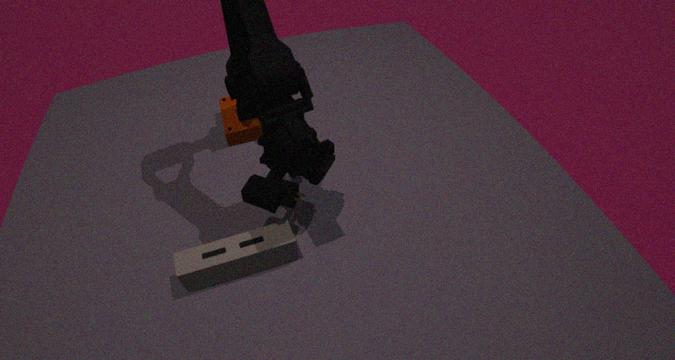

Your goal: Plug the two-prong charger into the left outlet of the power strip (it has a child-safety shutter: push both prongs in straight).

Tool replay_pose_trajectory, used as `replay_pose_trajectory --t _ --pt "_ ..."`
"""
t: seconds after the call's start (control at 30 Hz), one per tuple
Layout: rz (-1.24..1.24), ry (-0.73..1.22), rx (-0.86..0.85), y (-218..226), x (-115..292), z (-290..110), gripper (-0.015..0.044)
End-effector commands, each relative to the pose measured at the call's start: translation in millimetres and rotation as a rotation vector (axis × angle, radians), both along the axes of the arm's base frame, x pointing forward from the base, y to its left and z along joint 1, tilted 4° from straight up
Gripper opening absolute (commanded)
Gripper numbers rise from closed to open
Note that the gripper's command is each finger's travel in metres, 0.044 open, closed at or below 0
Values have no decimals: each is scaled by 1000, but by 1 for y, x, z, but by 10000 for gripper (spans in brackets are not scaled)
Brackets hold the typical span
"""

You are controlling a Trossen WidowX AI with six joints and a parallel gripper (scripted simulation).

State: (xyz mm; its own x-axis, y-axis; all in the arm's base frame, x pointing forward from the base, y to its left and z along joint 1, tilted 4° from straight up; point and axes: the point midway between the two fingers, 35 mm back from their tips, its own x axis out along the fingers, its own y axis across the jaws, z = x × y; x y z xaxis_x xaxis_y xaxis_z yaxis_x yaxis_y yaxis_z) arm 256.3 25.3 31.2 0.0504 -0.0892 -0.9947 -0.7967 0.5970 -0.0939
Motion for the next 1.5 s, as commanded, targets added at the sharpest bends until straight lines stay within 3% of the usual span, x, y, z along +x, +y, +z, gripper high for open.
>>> replay_pose_trajectory --t 0.0,0.2,0.57,0.83,0.97,1.27,1.47 --pt "4 7 4 0 -2 -8 440" --pt "4 7 4 0 -2 -14 440" --pt "0 3 0 0 0 -10 151" --pt "0 3 0 0 0 -10 98" --pt "1 3 0 0 0 -2 0" --pt "4 7 4 0 -7 42 0" --pt "-12 7 6 -3 -7 45 0"
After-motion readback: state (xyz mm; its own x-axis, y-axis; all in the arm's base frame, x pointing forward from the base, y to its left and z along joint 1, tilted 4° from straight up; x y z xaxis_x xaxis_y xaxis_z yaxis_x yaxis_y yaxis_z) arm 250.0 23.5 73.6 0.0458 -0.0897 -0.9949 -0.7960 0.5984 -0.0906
